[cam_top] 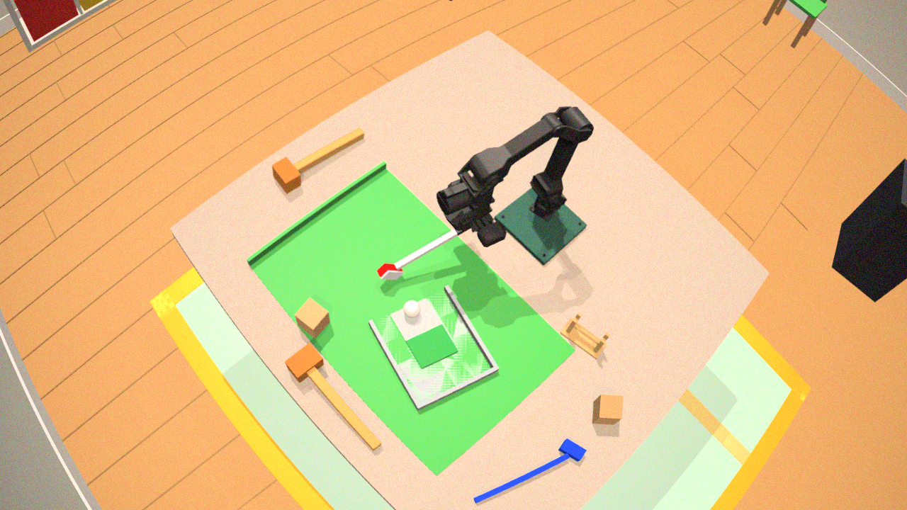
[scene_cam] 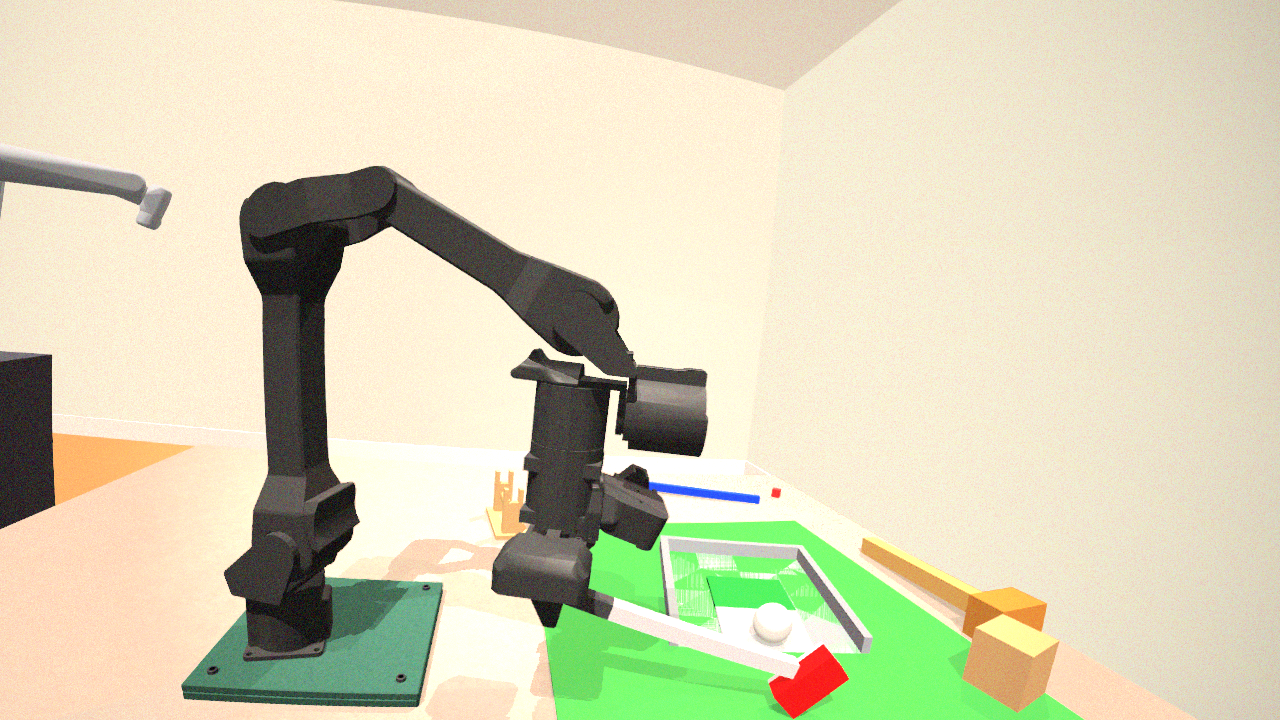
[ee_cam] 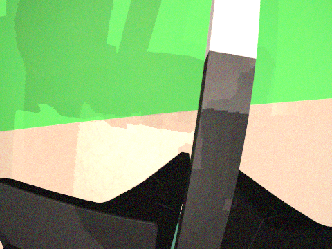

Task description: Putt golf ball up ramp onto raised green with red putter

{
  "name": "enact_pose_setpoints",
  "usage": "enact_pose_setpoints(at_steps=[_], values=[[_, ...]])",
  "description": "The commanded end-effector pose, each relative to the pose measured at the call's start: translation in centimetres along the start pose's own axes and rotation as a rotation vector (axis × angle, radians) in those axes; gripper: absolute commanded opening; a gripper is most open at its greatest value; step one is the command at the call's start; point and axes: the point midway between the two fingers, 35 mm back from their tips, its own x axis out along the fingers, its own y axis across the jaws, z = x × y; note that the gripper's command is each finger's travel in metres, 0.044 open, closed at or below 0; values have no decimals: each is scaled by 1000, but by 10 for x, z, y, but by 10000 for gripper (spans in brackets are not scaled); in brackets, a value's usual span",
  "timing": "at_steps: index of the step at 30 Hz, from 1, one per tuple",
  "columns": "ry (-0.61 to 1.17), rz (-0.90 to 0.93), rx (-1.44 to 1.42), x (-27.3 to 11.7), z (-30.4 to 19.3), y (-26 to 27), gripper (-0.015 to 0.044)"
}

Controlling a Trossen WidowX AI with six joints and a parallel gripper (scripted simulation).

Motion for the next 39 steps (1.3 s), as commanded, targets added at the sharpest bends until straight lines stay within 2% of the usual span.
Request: enact_pose_setpoints(at_steps=[1,13,39], values=[[-11,-2,3,-10,1,3,0],[-11,-2,3,-59,-1,3,0],[1,0,0,-52,-2,3,0]])
